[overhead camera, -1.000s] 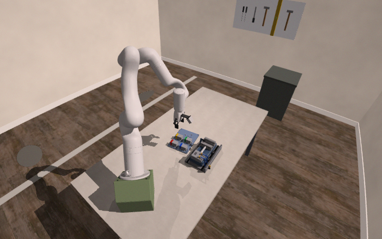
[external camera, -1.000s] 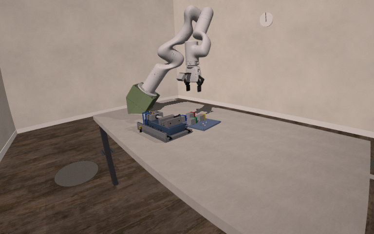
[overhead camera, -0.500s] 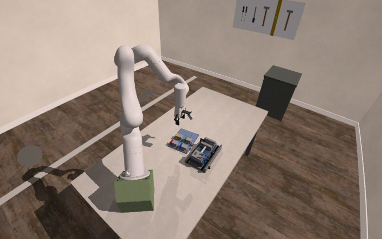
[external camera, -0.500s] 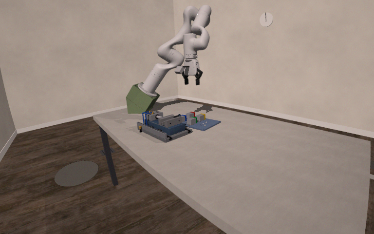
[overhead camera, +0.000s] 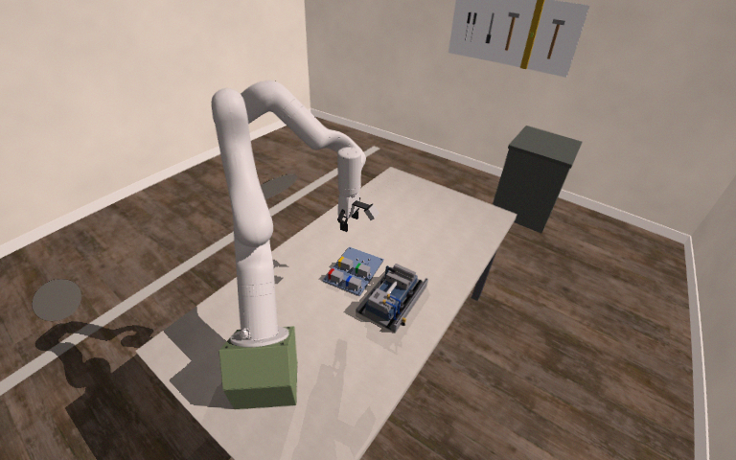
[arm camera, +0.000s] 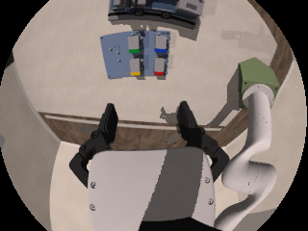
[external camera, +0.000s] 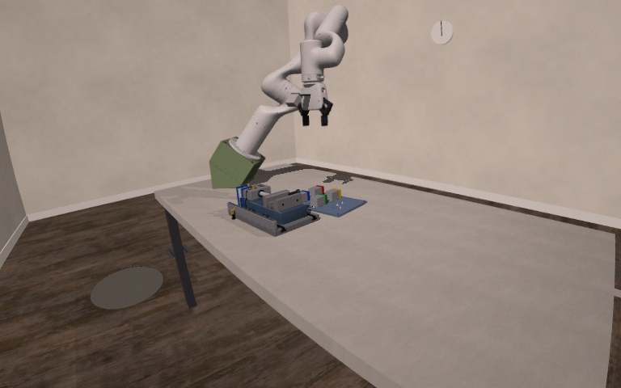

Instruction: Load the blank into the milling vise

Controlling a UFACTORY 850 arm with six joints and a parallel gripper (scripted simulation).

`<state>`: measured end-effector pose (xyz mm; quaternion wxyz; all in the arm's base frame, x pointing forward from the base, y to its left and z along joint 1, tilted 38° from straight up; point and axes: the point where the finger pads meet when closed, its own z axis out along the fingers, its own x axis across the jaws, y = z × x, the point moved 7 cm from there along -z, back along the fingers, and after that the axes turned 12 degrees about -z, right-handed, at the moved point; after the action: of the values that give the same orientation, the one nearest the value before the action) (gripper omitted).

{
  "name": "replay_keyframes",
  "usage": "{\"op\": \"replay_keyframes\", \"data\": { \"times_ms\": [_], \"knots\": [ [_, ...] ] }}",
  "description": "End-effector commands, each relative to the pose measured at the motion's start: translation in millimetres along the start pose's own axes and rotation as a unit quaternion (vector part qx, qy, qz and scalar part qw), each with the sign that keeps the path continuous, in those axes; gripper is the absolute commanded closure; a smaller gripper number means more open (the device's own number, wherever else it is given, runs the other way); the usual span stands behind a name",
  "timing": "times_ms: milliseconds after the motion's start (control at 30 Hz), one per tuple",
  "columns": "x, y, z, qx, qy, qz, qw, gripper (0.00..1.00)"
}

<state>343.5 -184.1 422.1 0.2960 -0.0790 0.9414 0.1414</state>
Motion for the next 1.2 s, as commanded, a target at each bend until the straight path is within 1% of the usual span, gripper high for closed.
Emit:
{"op": "replay_keyframes", "data": {
  "times_ms": [0,333,567,900,1167],
  "knots": [
    [-1,0,-1,0.001,0.0,0.0,1.0,0.0],
    [2,-5,-25,0.001,0.0,0.0,1.0,0.0],
    [2,-5,-25,0.001,0.0,0.0,1.0,0.0],
    [1,-3,-15,0.001,0.0,0.0,1.0,0.0],
    [1,-3,-15,0.001,0.0,0.0,1.0,0.0]
  ]
}}
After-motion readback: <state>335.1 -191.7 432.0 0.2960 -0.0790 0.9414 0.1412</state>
